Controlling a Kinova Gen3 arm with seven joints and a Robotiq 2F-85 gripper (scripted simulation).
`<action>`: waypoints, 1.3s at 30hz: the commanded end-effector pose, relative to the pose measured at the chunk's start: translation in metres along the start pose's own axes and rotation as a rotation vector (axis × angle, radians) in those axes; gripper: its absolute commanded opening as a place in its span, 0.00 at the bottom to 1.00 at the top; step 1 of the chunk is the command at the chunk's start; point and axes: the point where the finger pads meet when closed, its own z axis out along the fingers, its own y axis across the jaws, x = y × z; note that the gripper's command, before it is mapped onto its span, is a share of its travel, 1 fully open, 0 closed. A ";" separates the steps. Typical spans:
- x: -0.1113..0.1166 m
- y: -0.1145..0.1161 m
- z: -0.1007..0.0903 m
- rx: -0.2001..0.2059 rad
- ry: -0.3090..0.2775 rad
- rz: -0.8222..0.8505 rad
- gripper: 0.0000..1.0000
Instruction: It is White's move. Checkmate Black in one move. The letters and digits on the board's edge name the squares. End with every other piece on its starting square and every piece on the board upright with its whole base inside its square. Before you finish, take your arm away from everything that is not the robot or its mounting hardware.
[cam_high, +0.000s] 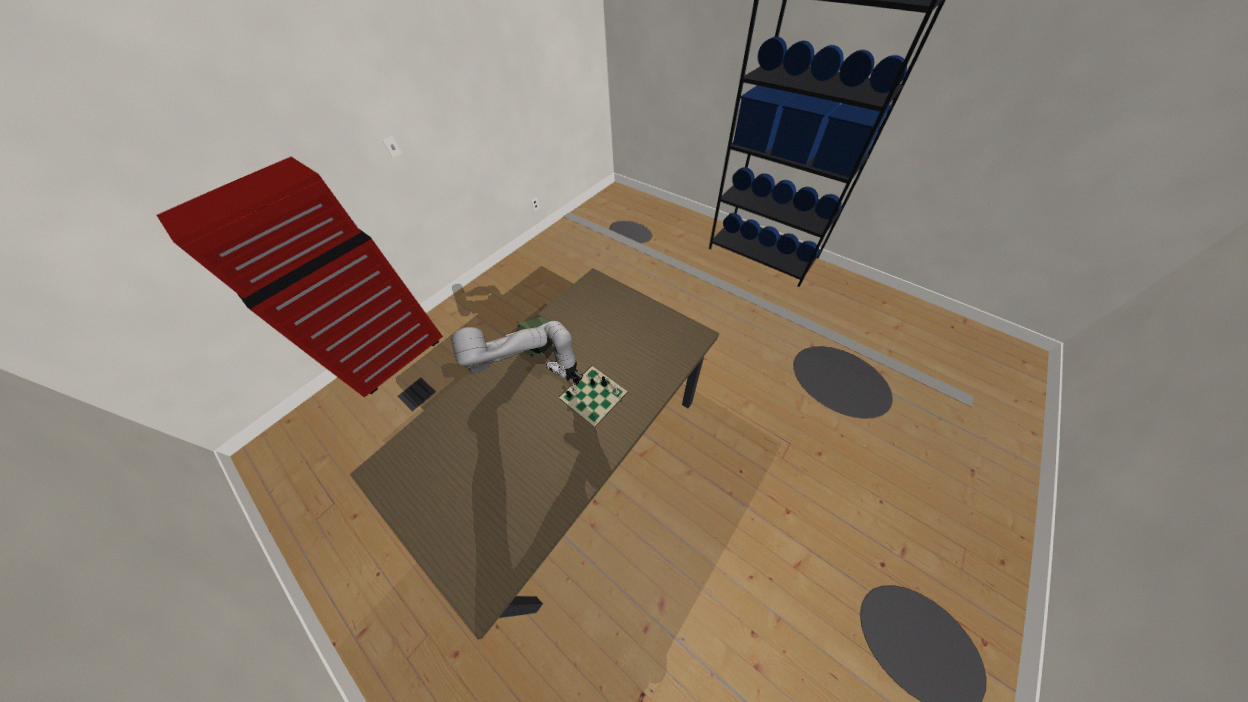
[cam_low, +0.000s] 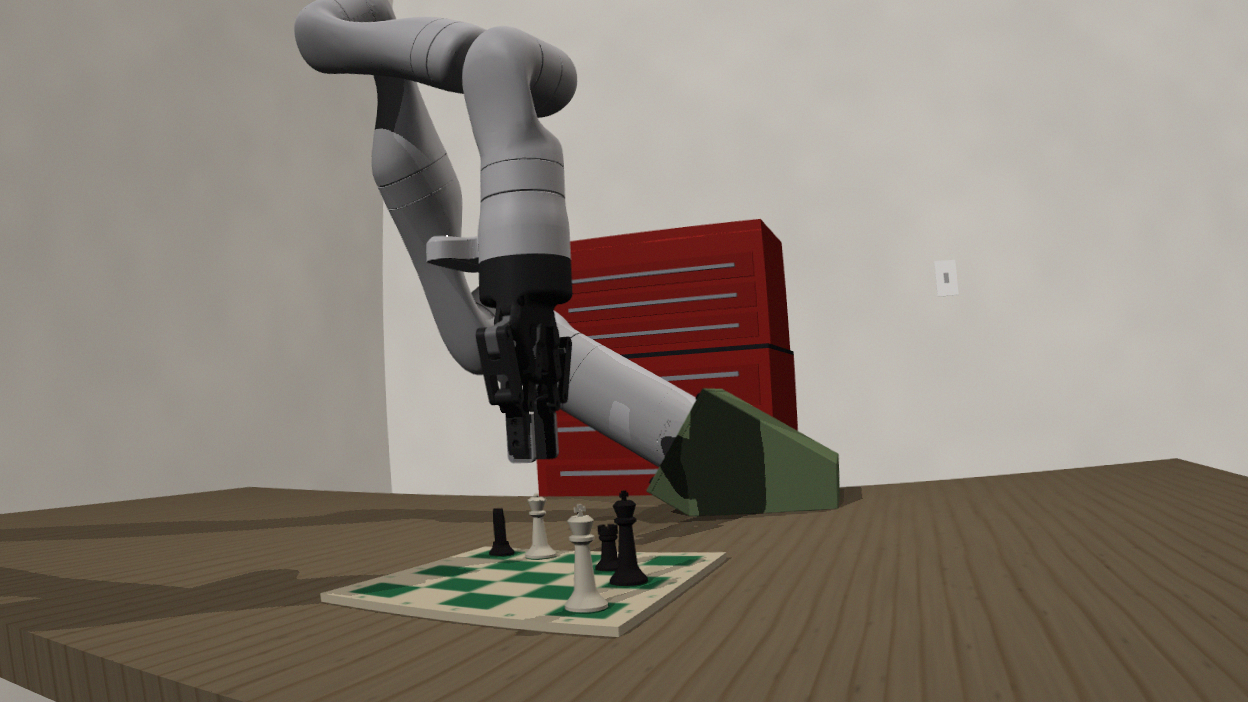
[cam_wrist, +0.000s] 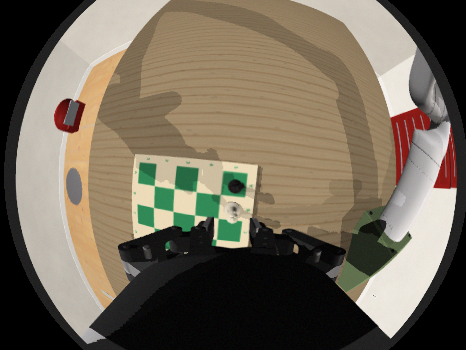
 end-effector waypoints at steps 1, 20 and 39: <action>0.000 0.001 0.002 -0.003 0.003 -0.001 0.41; 0.001 0.001 0.016 -0.003 0.003 -0.001 0.41; 0.001 0.001 0.017 -0.003 0.003 -0.001 0.41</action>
